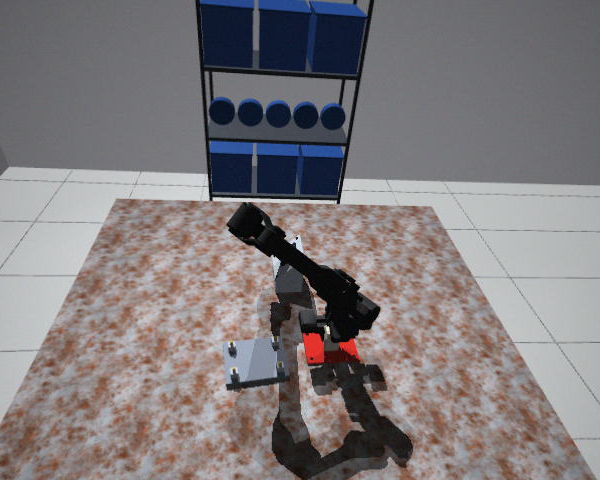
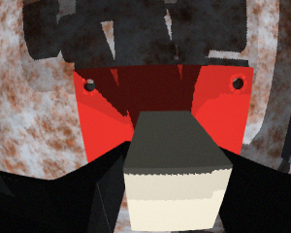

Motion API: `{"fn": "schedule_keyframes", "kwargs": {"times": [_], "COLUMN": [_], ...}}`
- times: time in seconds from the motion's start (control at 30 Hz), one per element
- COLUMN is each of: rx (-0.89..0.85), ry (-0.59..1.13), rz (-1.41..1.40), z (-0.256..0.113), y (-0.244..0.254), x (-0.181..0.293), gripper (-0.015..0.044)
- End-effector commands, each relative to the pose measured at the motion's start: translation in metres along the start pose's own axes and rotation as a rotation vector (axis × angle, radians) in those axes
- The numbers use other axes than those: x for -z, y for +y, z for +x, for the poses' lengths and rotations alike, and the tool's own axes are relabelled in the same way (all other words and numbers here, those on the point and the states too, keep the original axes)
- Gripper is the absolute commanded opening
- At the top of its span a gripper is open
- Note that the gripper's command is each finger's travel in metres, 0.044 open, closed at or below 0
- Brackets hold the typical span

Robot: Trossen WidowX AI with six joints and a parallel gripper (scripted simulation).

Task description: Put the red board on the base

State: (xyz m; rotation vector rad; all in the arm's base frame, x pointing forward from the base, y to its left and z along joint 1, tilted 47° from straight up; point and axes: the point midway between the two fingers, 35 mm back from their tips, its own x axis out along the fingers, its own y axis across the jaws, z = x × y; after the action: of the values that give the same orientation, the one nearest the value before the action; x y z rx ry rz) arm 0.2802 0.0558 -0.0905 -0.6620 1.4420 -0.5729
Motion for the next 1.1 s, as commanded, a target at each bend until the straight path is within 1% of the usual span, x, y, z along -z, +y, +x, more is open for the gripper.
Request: {"fn": "schedule_keyframes", "kwargs": {"times": [0.0,0.2,0.37,1.07], "rx": [0.005,0.005,-0.001,-0.004], "ry": [-0.001,-0.001,-0.020,-0.011], "rz": [-0.005,-0.005,-0.033,-0.019], "z": [0.001,0.001,-0.003,-0.053], "y": [-0.001,-0.001,0.002,0.003], "x": [0.001,0.001,0.001,-0.002], "gripper": [0.0164,0.0124,0.0000,0.0000]}}
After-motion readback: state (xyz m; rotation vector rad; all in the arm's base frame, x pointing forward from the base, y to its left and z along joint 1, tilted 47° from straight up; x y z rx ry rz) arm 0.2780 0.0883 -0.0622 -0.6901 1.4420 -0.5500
